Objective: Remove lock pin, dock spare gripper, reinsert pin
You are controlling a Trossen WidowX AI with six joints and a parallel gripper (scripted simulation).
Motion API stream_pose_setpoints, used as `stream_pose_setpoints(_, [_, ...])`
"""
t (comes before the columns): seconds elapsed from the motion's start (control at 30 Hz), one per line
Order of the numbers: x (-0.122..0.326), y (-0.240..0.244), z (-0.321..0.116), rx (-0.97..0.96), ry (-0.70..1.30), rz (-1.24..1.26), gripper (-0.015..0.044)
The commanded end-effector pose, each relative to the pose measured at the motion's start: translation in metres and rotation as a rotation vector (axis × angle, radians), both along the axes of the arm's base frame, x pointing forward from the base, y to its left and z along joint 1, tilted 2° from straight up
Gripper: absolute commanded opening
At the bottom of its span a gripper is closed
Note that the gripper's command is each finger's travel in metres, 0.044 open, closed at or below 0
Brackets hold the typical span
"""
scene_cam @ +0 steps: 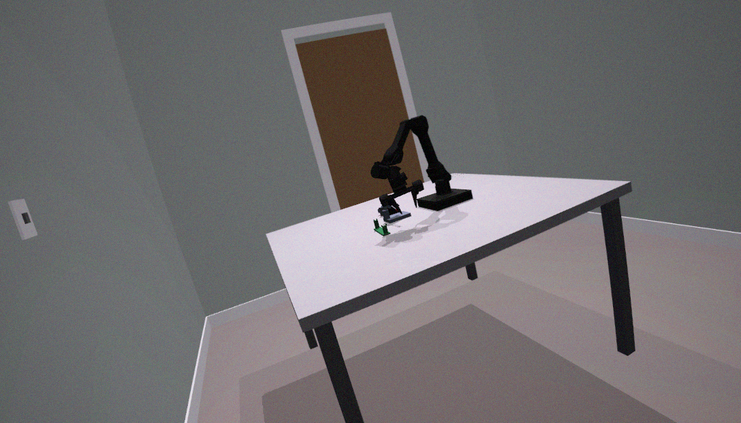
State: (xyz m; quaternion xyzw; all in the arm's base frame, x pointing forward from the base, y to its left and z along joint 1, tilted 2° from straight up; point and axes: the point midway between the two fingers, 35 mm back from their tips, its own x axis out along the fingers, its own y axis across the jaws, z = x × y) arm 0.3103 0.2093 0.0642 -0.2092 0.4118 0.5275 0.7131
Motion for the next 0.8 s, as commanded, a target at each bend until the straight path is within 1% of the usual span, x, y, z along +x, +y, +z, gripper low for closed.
stream_pose_setpoints(0.0, [0.015, -0.061, 0.04, -0.317, -0.066, 0.115, 0.03])
stream_pose_setpoints(0.4, [-0.005, -0.139, 0.105, -0.648, -0.016, 0.352, 0.03])
stream_pose_setpoints(0.77, [-0.006, -0.14, 0.104, -0.653, -0.014, 0.357, 0.03])
